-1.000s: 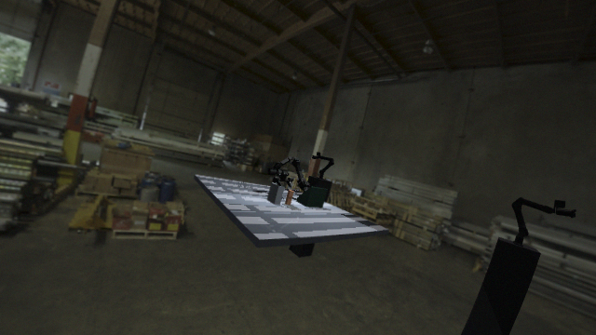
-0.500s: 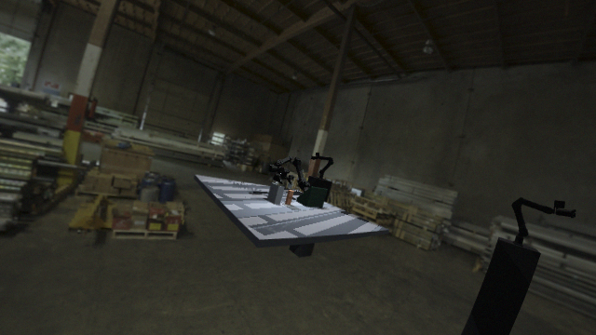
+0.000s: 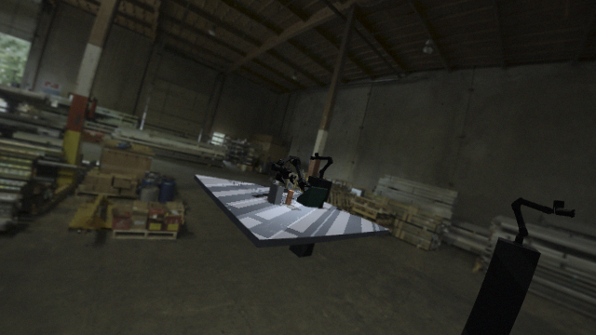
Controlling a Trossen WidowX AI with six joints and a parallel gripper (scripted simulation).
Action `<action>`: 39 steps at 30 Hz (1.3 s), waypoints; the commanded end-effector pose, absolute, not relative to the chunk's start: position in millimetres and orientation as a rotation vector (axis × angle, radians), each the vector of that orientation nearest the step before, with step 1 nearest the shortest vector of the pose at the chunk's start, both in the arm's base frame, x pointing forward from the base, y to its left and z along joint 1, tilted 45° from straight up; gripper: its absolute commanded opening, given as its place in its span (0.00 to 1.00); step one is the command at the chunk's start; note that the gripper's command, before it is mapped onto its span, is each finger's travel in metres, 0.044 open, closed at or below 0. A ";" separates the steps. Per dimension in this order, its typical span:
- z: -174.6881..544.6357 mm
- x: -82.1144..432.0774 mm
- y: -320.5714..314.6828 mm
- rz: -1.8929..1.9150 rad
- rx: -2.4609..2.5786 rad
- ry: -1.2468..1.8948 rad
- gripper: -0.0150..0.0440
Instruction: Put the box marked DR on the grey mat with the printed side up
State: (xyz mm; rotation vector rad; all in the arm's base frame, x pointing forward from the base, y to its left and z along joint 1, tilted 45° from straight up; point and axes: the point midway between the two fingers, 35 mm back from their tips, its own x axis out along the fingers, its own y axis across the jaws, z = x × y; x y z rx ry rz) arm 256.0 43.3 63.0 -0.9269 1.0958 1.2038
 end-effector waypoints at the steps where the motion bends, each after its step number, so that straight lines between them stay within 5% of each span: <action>1: 55.2 256.3 56.5 1.203 -0.929 1.099 1.00; 39: 34.8 253.4 96.9 0.936 -1.254 1.557 1.00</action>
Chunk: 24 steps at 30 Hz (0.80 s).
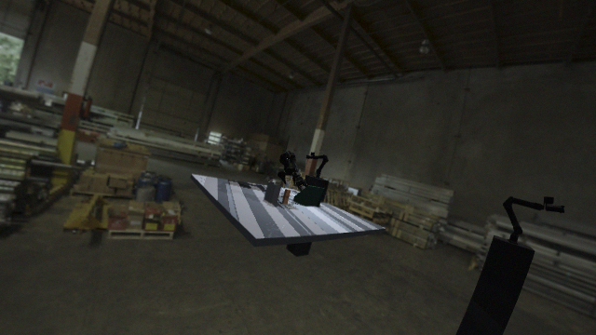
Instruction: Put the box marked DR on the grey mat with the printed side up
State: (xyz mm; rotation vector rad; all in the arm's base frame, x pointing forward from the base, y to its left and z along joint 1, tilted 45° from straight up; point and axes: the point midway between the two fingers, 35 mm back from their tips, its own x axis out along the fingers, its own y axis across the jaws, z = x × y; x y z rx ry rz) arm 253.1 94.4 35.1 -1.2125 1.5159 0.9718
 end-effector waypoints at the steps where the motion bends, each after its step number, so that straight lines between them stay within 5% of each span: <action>1: 34.5 253.5 97.6 0.921 -1.270 1.575 1.00; 24: 33.5 258.0 114.5 0.624 -1.602 1.770 1.00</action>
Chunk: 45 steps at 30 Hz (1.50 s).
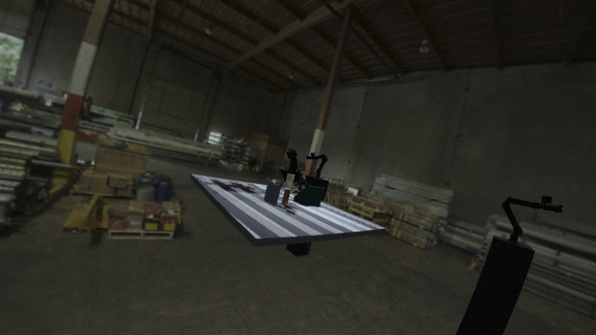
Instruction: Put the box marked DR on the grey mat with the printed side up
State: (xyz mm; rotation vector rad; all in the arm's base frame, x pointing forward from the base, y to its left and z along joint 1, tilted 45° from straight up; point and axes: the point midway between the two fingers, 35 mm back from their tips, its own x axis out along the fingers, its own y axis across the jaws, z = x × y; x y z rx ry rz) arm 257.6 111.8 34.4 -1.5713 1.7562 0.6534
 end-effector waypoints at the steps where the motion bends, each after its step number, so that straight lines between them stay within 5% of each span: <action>1: 33.1 258.1 115.1 0.610 -1.614 1.780 1.00; 45: -30.6 261.7 144.4 0.434 -1.782 1.990 1.00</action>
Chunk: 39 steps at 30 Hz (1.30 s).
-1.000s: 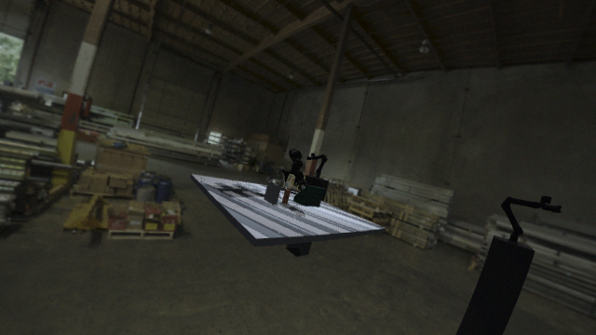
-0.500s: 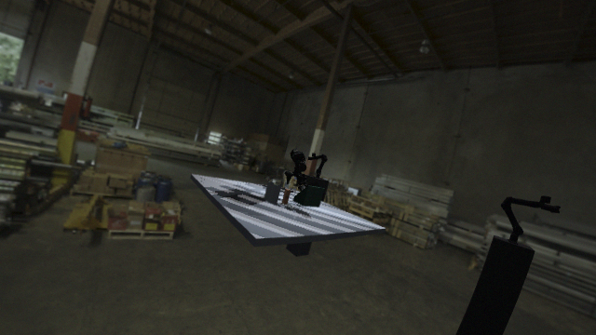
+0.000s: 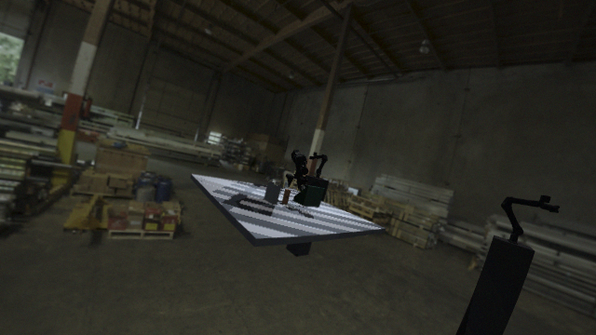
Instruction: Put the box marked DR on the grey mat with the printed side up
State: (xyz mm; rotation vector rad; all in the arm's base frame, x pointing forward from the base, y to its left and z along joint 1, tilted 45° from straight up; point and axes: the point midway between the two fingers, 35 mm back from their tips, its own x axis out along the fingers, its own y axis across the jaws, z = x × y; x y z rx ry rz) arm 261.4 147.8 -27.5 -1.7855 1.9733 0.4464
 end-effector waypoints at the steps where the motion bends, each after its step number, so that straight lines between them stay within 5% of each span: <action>1: -31.9 261.7 143.3 0.432 -1.782 1.996 1.00; 39: -49.2 258.7 88.4 0.317 -1.831 2.015 1.00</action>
